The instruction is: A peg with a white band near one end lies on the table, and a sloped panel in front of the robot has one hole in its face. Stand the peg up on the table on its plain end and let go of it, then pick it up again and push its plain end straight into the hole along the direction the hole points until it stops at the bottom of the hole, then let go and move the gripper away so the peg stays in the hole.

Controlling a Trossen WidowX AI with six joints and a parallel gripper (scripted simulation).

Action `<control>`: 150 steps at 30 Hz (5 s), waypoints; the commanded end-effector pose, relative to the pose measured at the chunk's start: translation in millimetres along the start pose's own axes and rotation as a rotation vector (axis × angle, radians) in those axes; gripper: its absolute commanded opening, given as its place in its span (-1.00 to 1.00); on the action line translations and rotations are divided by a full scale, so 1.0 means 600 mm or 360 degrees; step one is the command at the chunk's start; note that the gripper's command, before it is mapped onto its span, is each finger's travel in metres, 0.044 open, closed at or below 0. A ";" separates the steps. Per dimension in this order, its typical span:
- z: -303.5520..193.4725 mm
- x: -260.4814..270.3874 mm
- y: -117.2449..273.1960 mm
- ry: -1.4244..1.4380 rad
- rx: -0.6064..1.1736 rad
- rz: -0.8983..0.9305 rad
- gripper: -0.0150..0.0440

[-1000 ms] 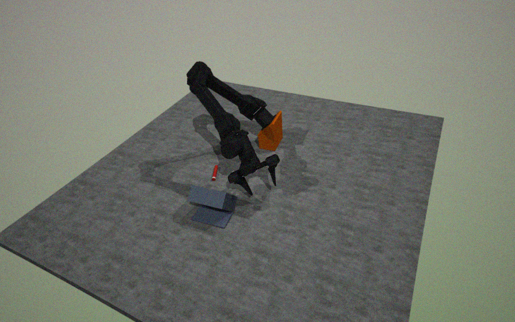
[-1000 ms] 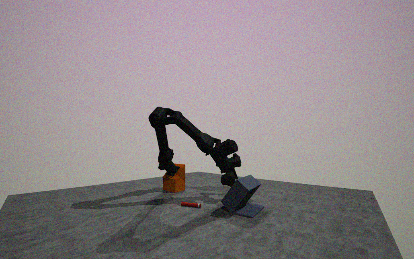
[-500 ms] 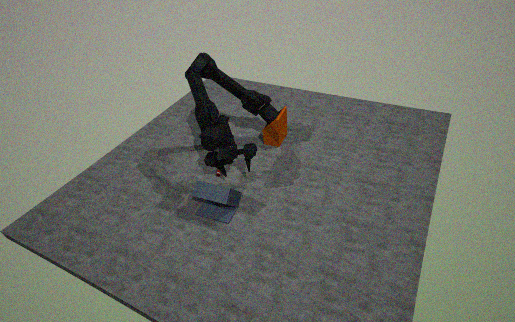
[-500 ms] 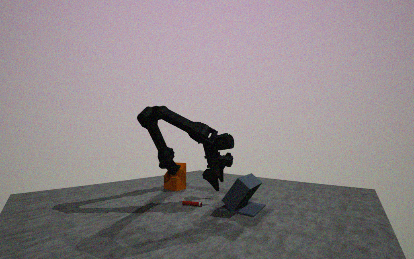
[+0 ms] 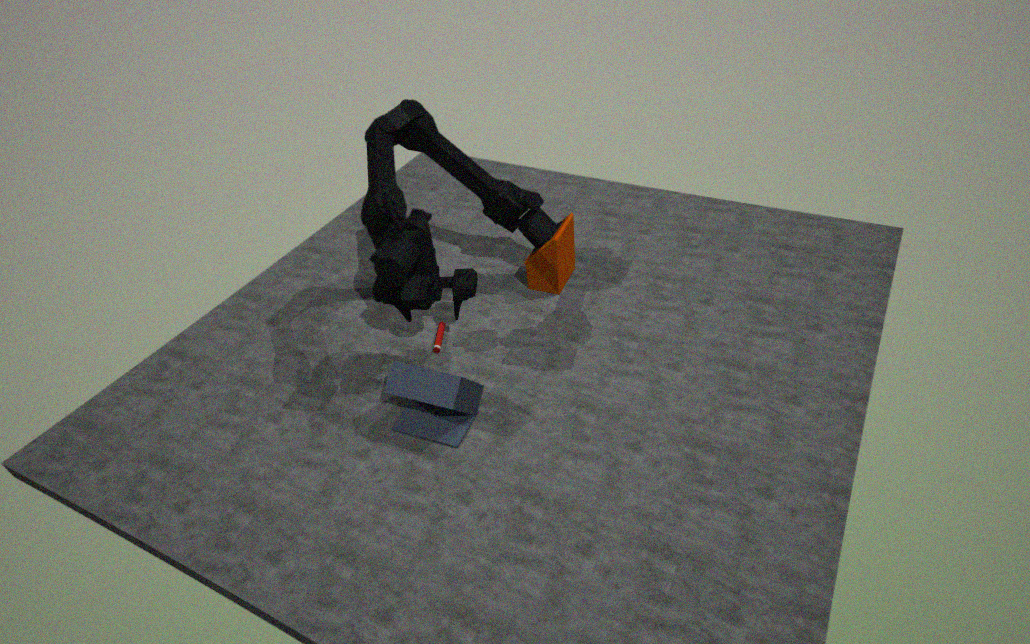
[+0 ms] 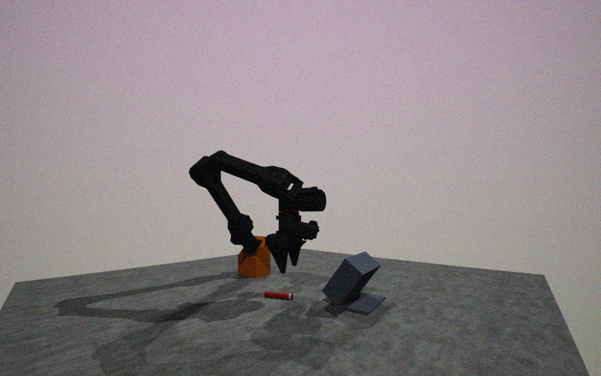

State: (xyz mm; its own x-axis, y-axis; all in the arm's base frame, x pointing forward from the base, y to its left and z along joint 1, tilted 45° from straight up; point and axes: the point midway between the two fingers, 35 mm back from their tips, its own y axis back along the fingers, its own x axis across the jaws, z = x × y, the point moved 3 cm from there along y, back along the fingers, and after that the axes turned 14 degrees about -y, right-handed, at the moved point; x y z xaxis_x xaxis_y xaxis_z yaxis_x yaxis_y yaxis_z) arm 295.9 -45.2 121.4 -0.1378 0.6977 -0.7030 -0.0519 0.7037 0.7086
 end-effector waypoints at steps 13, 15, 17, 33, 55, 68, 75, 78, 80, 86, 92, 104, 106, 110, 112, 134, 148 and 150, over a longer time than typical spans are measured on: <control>0.004 -0.006 -0.035 -0.0014 -0.0003 -0.0010 1.00; 0.004 -0.006 -0.041 -0.0014 -0.0003 -0.0010 1.00; 0.005 -0.006 -0.046 -0.0014 -0.0003 -0.0010 1.00; 0.004 -0.007 -0.089 -0.0014 -0.0003 -0.0013 1.00; 0.000 -0.008 -0.121 -0.0014 -0.0002 -0.0019 0.29; 0.000 -0.008 -0.121 -0.0014 -0.0002 -0.0019 -0.12; 0.000 -0.008 -0.121 -0.0014 -0.0002 -0.0019 -0.25; 0.000 -0.008 -0.121 -0.0014 -0.0002 -0.0019 -0.32; 0.000 -0.008 -0.121 -0.0014 -0.0002 -0.0019 -0.33; -0.002 -0.009 -0.118 -0.0022 -0.0038 -0.0009 -0.33; -0.008 -0.011 -0.112 -0.0023 -0.0122 0.0011 -0.33; -0.020 -0.014 -0.101 -0.0021 -0.0283 0.0050 -0.33; -0.022 -0.014 -0.100 -0.0021 -0.0310 0.0057 -0.33; -0.027 -0.015 -0.097 -0.0020 -0.0363 0.0070 -0.33; -0.029 -0.016 -0.095 -0.0020 -0.0390 0.0077 -0.33; -0.055 -0.022 -0.082 -0.0016 -0.0685 0.0148 -0.33; -0.073 -0.026 -0.076 -0.0013 -0.0873 0.0193 -0.33; -0.076 -0.027 -0.076 -0.0013 -0.0899 0.0199 -0.33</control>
State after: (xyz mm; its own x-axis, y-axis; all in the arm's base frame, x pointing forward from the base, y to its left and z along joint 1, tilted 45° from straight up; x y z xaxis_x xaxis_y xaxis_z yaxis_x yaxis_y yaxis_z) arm 259.2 -94.7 104.0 -0.1577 0.7729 -0.6146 -0.5362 0.4556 0.7106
